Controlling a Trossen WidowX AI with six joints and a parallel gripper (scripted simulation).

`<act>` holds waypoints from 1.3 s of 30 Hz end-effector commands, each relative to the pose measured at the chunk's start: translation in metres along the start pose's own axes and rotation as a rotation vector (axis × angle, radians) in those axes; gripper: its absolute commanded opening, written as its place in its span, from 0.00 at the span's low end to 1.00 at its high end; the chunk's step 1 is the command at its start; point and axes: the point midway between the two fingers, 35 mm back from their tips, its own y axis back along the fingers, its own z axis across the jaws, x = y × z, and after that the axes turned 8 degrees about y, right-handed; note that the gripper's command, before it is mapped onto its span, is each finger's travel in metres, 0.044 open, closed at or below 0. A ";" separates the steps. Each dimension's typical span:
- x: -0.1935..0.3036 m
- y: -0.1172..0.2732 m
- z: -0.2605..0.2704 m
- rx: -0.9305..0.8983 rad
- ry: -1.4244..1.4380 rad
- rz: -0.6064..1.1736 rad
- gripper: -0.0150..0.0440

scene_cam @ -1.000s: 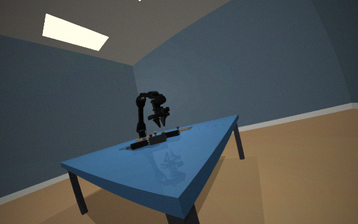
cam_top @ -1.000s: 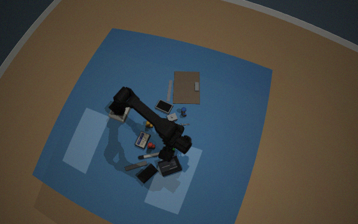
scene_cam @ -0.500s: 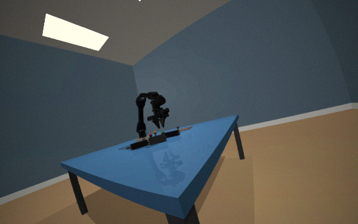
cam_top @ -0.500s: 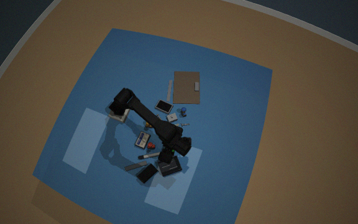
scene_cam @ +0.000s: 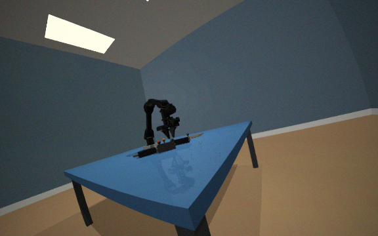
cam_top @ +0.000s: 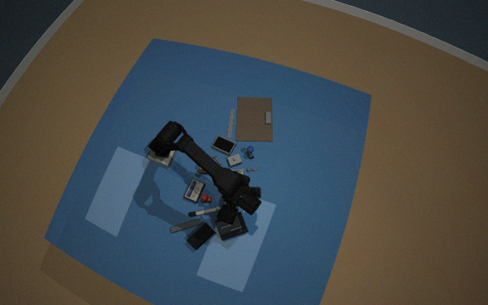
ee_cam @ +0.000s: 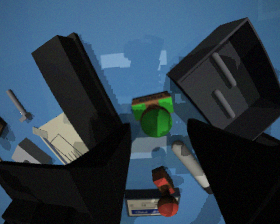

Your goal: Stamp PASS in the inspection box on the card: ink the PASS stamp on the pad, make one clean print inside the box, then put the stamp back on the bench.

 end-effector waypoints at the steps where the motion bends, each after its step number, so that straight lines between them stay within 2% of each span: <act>1: 0.001 -0.009 0.000 0.003 0.002 0.008 0.61; 26: 0.002 -0.042 0.001 0.003 0.002 0.008 0.61; 39: 0.001 -0.040 0.001 0.001 0.004 0.004 0.46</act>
